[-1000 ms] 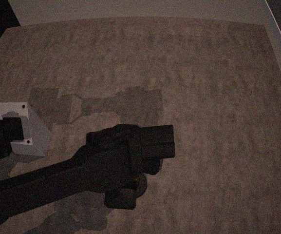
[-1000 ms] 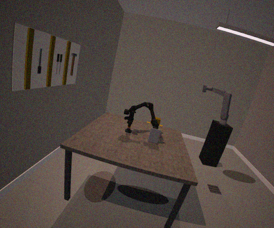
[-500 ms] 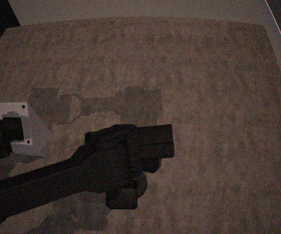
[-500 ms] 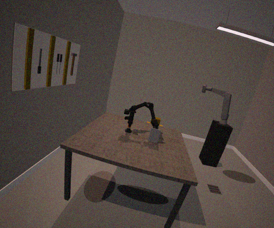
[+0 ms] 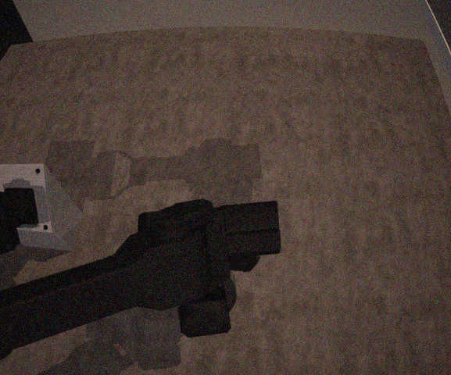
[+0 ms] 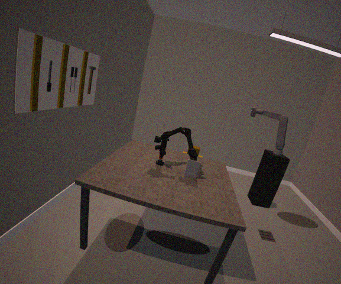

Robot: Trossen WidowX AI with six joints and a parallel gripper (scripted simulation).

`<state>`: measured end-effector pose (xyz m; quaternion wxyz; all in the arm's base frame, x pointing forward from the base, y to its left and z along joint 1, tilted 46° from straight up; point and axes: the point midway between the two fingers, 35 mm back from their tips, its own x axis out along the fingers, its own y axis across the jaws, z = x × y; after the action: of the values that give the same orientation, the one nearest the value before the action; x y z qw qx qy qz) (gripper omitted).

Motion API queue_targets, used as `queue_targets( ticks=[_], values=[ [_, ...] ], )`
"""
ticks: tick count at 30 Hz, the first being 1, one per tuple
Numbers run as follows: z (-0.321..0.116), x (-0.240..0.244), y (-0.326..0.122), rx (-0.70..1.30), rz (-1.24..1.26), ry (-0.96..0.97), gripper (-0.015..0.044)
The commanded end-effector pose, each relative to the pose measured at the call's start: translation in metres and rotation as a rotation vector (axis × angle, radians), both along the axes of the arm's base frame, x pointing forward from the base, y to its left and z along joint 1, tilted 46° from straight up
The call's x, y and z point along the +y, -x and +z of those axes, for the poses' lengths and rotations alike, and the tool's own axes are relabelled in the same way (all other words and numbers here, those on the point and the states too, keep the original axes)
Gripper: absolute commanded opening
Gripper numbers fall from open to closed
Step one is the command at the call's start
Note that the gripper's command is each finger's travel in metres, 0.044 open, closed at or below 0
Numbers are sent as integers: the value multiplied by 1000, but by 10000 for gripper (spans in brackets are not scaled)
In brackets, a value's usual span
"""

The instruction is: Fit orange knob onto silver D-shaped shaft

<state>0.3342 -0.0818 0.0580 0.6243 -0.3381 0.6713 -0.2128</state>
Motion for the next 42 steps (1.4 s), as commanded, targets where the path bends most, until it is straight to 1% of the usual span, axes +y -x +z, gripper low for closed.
queue_targets(
  ticks=[1,10,17,42],
  values=[
    [0,0,0,2,7,3,0],
    [2,4,1,8,13,3,0],
    [2,4,0,151,150,5,0],
    [2,5,1,171,170,5,0]
  ],
)
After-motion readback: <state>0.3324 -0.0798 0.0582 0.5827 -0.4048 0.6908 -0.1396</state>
